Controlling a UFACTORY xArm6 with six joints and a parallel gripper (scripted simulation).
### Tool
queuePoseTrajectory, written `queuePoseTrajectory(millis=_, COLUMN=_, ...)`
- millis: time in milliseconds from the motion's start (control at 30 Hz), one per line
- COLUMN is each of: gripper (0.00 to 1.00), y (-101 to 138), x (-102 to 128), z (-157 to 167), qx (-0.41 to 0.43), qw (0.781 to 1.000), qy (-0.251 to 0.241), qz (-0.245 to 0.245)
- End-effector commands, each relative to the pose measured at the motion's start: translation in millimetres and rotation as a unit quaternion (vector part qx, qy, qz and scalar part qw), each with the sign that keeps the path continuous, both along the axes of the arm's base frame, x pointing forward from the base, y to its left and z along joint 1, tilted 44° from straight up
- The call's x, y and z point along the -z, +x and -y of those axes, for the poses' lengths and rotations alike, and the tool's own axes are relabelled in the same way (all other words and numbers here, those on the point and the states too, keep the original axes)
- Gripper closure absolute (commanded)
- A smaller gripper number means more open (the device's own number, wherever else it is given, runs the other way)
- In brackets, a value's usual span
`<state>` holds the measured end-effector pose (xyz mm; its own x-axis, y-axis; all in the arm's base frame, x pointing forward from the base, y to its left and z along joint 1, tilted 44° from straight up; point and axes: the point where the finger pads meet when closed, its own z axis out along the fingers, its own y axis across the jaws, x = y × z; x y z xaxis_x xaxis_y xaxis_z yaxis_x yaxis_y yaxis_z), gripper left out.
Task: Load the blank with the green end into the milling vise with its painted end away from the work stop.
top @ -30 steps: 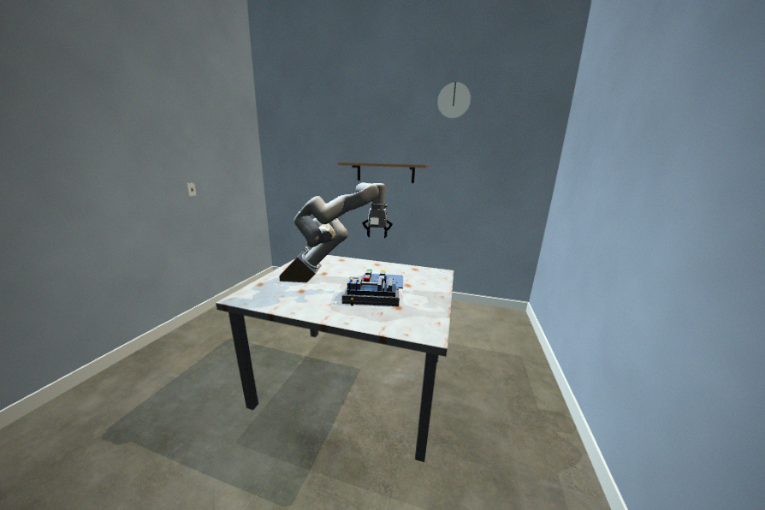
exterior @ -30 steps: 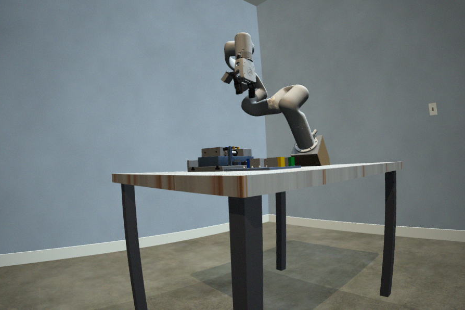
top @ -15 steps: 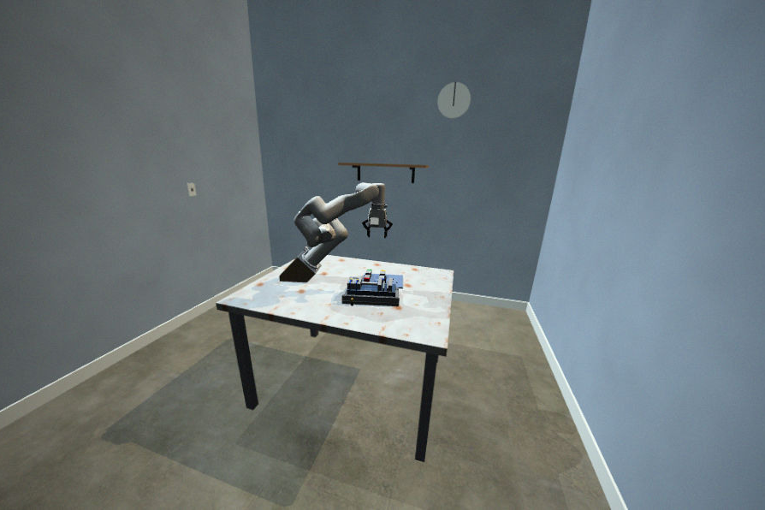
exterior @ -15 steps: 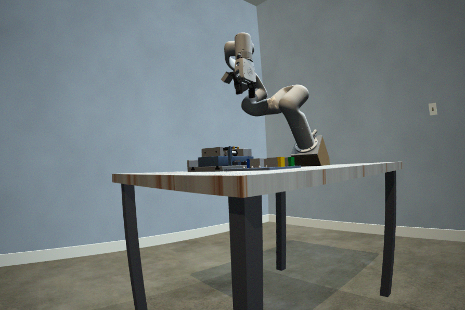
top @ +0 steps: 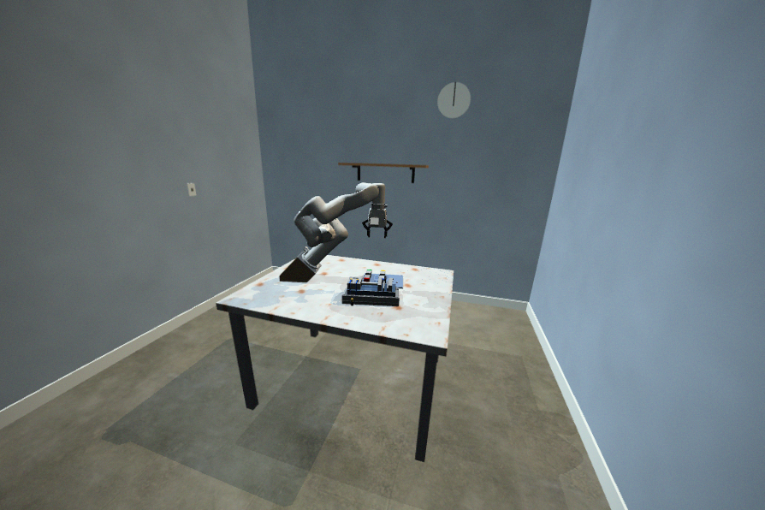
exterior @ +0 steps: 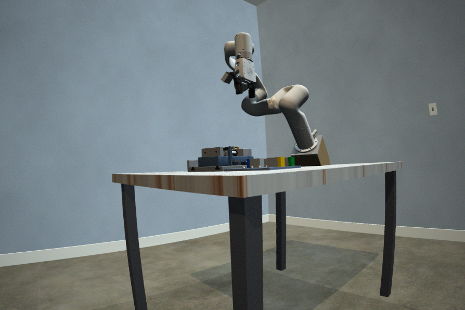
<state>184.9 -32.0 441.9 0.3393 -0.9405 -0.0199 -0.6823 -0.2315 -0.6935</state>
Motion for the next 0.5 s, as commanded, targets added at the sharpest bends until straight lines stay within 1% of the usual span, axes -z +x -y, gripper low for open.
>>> queuePoseTrajectory(millis=0, gripper=0.0, y=0, x=-1, z=0, qx=0.0, qw=1.0, qy=0.001, qz=0.0)
queuePoseTrajectory(millis=400, gripper=0.0, y=0, x=-1, z=0, qx=0.0, qw=1.0, qy=0.001, qz=0.0)
queuePoseTrajectory(millis=467, gripper=0.0, y=-5, x=0, z=-11, qx=0.0, qw=1.0, qy=0.001, qz=0.0)
